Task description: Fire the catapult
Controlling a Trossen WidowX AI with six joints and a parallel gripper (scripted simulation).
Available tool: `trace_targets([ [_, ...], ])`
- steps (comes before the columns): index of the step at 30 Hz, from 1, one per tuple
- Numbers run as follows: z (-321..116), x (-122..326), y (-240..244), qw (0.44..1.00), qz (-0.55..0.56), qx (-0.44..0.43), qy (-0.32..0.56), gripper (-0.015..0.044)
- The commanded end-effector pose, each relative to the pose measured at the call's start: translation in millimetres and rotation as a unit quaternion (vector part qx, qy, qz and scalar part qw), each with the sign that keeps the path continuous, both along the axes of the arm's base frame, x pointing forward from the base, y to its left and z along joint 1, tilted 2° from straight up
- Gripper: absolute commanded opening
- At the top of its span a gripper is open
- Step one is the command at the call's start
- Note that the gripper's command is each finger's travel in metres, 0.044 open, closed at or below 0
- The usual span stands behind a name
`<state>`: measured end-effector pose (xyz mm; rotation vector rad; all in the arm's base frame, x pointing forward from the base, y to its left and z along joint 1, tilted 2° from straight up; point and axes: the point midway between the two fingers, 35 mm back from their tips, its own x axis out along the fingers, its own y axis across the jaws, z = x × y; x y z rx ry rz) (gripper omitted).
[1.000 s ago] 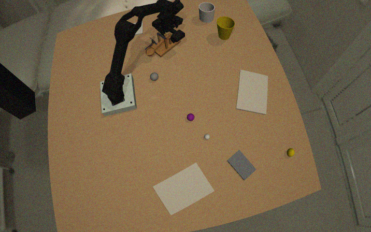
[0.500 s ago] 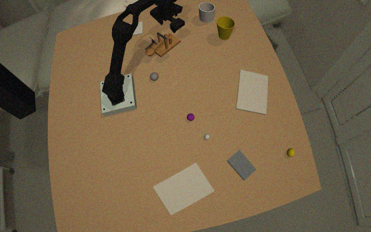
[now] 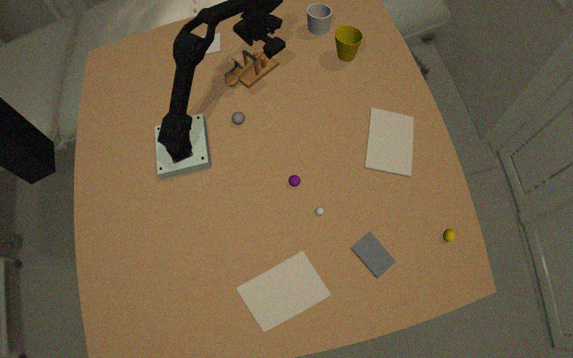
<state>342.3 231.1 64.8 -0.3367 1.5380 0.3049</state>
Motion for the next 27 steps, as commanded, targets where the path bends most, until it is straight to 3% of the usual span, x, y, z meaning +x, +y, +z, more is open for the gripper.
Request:
trace_targets([
  [1,-6,-1,0,1.000,0.002,0.001,0.001,0.0440],
  [27,-48,-1,-1,1.000,0.002,0.001,0.001,0.0440],
])
